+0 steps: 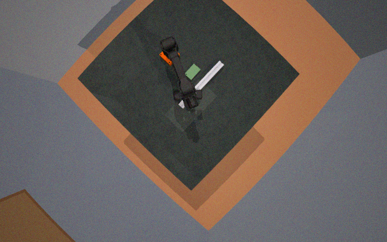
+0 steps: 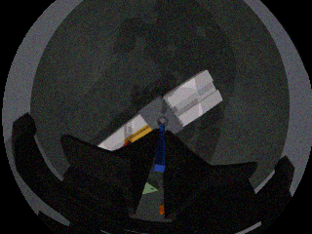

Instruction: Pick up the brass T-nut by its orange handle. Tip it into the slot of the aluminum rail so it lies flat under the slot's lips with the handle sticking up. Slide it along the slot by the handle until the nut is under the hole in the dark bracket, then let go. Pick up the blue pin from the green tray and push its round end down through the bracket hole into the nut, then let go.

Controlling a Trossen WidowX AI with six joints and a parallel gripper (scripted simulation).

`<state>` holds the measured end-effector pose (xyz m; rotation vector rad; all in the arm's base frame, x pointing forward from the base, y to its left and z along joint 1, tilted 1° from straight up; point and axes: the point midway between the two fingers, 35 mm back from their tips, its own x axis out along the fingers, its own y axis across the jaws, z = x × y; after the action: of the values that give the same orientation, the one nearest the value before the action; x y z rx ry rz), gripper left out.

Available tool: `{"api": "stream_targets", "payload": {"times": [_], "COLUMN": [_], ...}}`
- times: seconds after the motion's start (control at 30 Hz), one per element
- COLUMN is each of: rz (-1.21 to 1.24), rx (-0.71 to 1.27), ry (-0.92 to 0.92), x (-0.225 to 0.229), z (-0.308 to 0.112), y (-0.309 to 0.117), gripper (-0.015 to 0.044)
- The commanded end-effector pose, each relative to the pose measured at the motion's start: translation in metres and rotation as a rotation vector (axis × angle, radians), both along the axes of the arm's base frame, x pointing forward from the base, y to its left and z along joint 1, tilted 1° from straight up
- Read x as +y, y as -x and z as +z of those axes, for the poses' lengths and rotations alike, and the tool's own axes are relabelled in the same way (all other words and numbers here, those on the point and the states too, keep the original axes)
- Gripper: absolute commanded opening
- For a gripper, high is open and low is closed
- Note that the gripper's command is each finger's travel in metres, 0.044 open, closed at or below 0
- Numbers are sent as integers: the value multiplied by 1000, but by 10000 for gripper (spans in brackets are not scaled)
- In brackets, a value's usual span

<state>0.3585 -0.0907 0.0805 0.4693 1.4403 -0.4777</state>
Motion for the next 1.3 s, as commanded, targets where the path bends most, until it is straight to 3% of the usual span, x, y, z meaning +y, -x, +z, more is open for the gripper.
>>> {"api": "stream_targets", "payload": {"times": [0.0,1.27], "rz": [1,1], "rx": [-1,-2], "ry": [5,5], "x": [1,1], "z": [0,-15], "y": [3,1], "gripper": [-150,-150]}}
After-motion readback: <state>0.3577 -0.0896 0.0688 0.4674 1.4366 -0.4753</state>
